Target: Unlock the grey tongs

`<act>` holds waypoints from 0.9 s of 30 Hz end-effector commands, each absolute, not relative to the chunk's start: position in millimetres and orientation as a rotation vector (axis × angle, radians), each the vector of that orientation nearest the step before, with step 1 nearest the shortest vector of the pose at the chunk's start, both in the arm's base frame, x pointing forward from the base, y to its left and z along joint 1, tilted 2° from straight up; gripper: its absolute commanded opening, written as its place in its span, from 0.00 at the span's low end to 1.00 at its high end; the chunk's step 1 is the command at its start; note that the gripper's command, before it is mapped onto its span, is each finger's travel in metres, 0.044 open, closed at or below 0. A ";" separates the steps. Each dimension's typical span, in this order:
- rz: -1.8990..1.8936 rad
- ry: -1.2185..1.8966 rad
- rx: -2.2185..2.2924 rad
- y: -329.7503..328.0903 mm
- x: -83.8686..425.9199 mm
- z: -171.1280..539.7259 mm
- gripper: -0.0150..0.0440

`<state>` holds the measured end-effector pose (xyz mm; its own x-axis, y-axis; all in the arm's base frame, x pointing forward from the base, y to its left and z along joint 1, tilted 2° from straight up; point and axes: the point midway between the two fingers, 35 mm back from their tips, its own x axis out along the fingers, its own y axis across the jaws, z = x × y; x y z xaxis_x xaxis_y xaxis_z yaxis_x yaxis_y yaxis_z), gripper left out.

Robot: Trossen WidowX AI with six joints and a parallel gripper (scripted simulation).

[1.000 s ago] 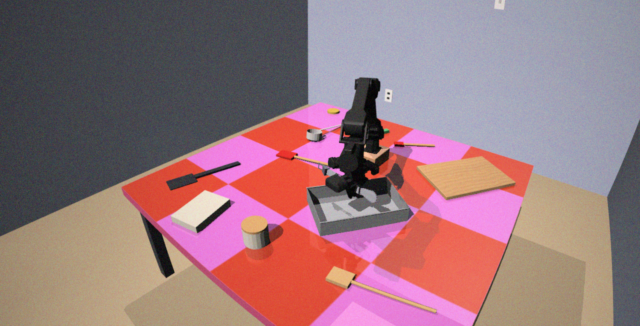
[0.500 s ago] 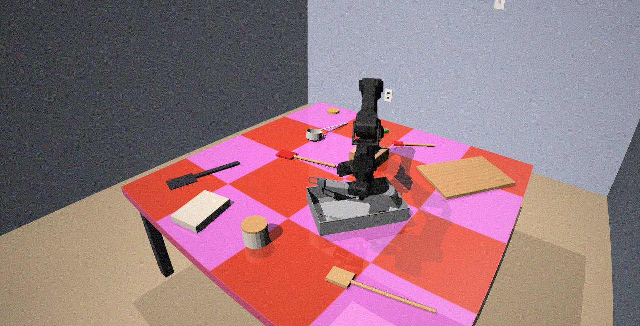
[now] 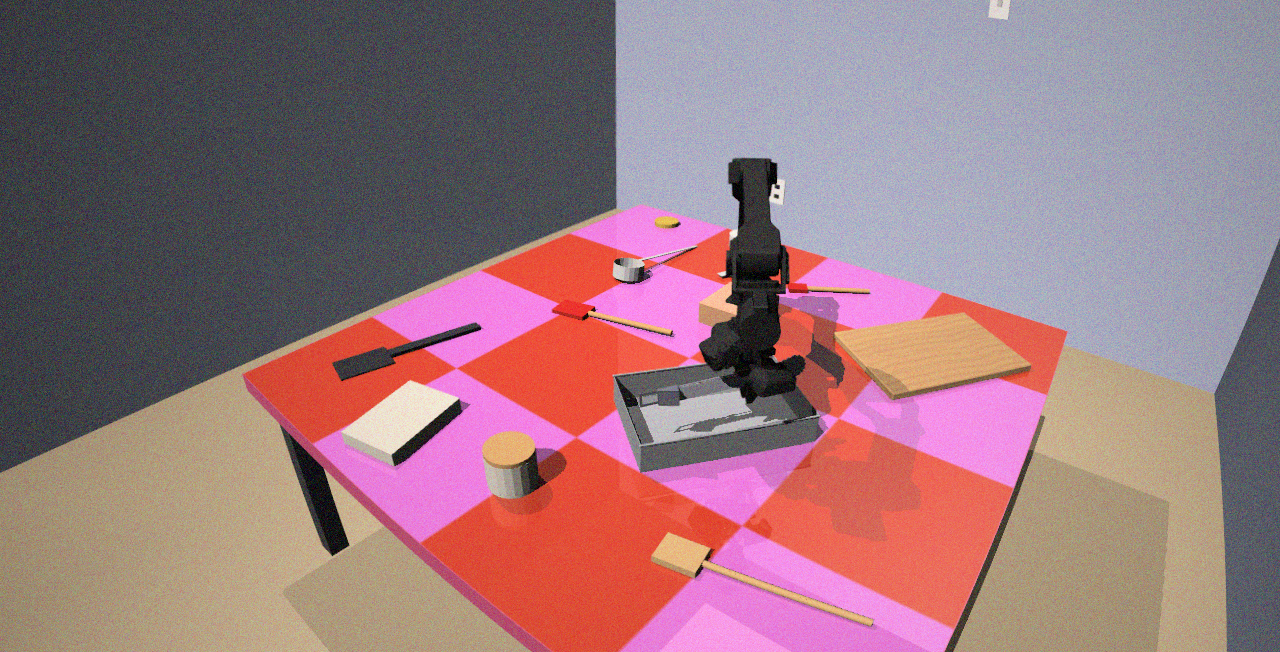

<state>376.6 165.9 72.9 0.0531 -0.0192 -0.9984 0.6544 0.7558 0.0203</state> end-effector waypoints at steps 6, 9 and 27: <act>-0.275 1.499 0.264 185.4 369.3 73.1 0.00; -0.183 1.510 0.168 191.6 366.6 72.9 0.00; 0.369 1.489 -0.408 227.2 348.4 71.8 0.00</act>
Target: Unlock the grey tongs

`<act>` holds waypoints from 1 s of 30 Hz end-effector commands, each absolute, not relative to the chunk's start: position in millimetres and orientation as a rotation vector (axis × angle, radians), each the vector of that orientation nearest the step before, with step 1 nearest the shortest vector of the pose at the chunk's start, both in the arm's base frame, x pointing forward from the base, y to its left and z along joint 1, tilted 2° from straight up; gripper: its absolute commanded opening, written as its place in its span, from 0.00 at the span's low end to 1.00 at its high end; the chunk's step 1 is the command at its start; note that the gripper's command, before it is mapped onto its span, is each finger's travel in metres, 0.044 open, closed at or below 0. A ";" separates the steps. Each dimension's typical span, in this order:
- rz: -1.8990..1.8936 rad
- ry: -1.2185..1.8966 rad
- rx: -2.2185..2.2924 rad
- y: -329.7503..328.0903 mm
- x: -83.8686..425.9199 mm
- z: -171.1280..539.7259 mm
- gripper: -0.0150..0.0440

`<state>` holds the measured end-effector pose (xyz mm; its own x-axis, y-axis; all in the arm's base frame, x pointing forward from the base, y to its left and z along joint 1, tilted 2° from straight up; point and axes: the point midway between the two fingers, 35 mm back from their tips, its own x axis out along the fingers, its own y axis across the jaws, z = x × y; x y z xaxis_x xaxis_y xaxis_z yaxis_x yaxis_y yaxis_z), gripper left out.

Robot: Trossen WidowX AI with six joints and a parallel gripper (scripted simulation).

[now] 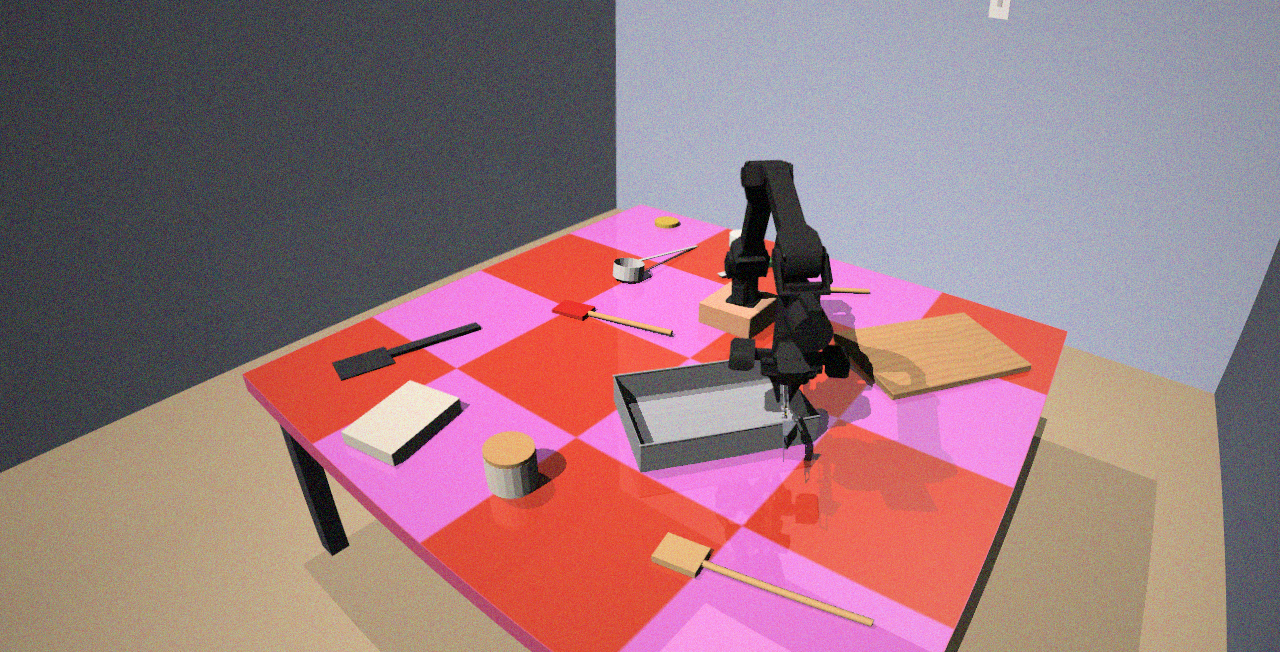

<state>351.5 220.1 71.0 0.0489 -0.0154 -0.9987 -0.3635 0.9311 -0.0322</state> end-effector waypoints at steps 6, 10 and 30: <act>0.553 1.449 -0.600 238.9 341.6 71.4 0.00; 0.675 1.413 -0.726 246.7 336.7 71.2 0.00; 1.270 1.115 -1.342 283.4 310.0 69.7 0.00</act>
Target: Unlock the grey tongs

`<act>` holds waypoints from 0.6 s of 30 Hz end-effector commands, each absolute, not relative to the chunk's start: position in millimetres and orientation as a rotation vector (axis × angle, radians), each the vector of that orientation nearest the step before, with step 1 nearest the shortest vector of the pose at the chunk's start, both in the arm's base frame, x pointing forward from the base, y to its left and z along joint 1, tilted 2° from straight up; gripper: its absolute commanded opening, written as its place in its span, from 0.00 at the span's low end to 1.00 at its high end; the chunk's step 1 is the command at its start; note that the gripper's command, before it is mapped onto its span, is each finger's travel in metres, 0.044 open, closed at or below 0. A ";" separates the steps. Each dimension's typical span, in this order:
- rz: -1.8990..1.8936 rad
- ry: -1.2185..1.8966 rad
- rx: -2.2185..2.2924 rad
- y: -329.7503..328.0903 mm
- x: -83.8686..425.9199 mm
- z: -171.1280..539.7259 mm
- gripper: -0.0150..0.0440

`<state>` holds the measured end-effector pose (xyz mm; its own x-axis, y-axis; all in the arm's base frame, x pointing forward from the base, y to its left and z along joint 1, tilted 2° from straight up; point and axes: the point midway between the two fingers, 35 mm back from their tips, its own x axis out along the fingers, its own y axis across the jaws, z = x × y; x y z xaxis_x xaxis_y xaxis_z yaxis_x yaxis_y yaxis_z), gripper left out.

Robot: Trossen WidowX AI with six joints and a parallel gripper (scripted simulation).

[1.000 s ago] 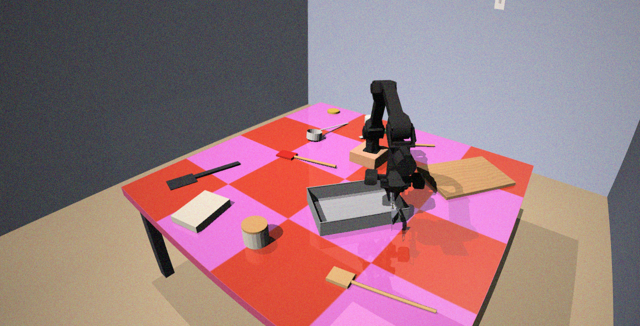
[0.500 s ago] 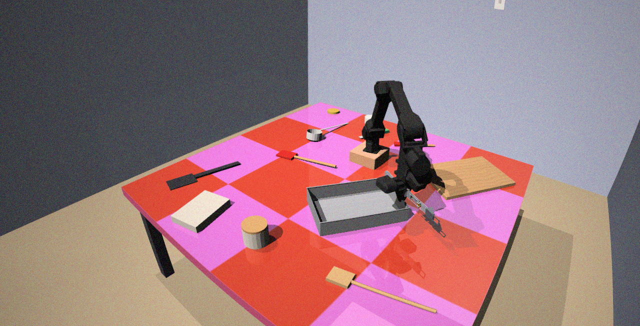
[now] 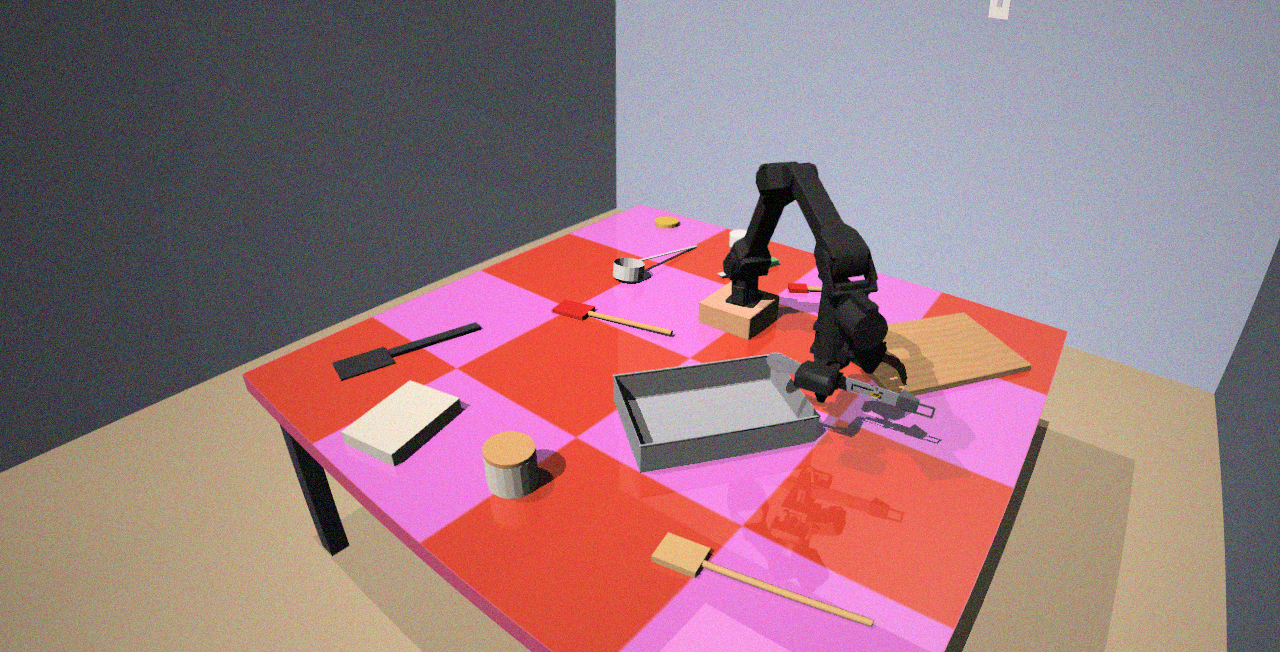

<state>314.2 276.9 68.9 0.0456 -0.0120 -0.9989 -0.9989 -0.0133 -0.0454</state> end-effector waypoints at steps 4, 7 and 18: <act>1.385 1.030 -1.460 290.5 304.2 69.4 0.00; 1.470 0.960 -1.547 295.7 299.7 69.2 0.00; 1.767 0.658 -1.852 314.1 282.6 68.4 0.00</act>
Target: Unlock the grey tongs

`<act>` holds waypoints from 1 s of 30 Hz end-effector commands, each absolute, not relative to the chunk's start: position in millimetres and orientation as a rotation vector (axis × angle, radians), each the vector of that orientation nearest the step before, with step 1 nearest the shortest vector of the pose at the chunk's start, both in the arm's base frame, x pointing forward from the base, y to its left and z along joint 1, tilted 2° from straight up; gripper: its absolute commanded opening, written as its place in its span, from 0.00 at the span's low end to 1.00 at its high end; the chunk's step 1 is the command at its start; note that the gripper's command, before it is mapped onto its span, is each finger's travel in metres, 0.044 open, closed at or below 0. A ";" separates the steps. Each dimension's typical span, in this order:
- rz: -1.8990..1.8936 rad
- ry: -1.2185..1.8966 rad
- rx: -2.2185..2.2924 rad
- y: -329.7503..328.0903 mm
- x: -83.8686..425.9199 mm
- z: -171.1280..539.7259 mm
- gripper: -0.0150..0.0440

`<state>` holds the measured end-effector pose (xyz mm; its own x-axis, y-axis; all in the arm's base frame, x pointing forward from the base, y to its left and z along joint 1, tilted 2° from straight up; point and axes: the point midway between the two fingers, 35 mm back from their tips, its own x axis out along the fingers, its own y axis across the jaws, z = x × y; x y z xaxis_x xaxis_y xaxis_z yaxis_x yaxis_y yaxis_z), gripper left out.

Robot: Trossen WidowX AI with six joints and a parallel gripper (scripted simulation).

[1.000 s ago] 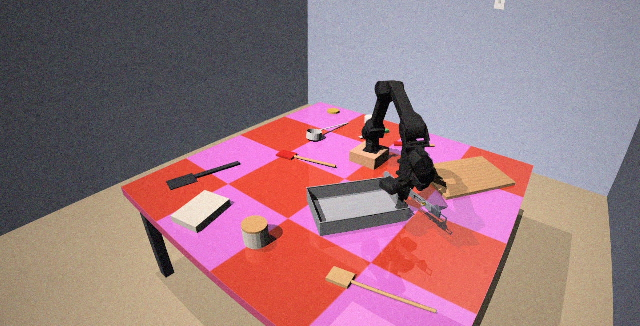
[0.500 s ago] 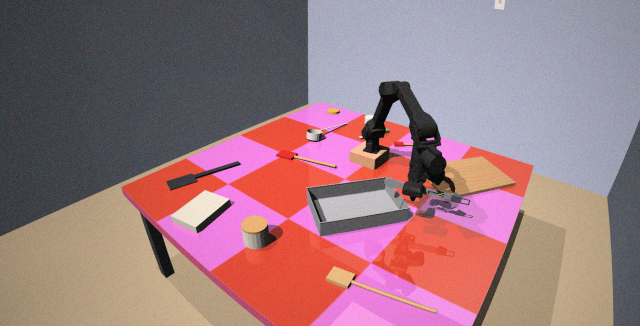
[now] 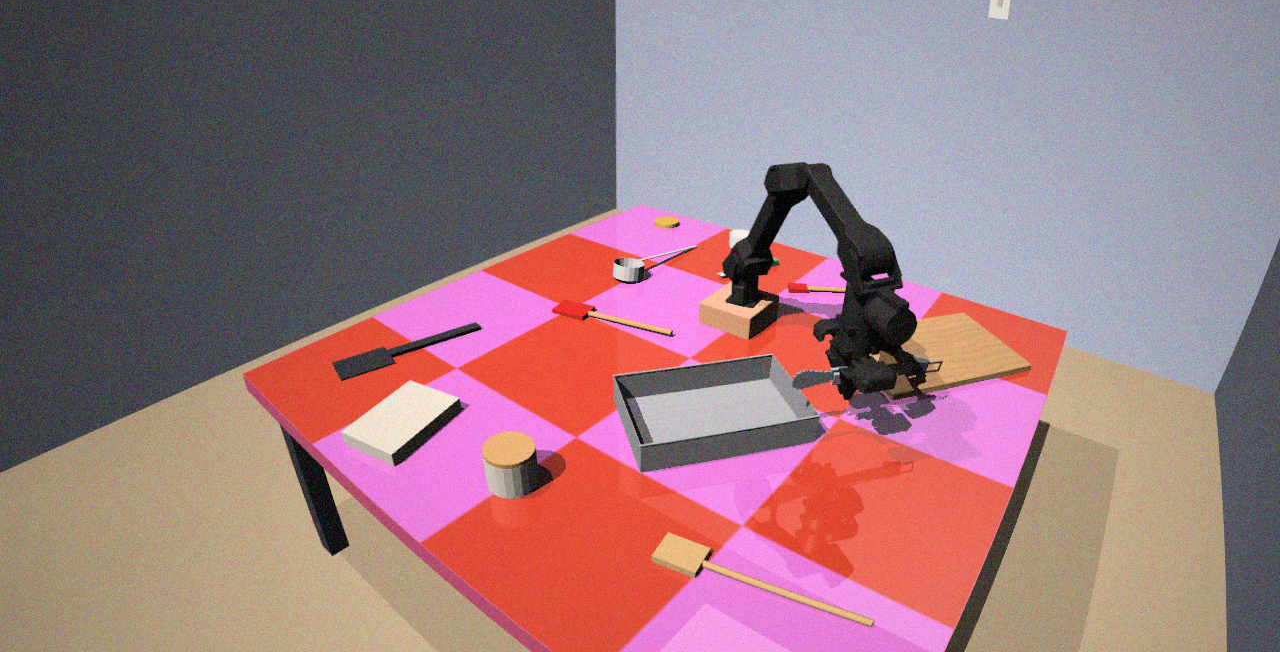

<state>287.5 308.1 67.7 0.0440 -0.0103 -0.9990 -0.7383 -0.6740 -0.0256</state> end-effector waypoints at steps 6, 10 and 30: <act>1.918 0.459 -2.007 323.9 272.6 67.9 0.00; 2.014 0.313 -2.105 330.1 265.9 67.6 0.00; 2.231 -0.114 -2.324 348.9 243.6 66.7 0.00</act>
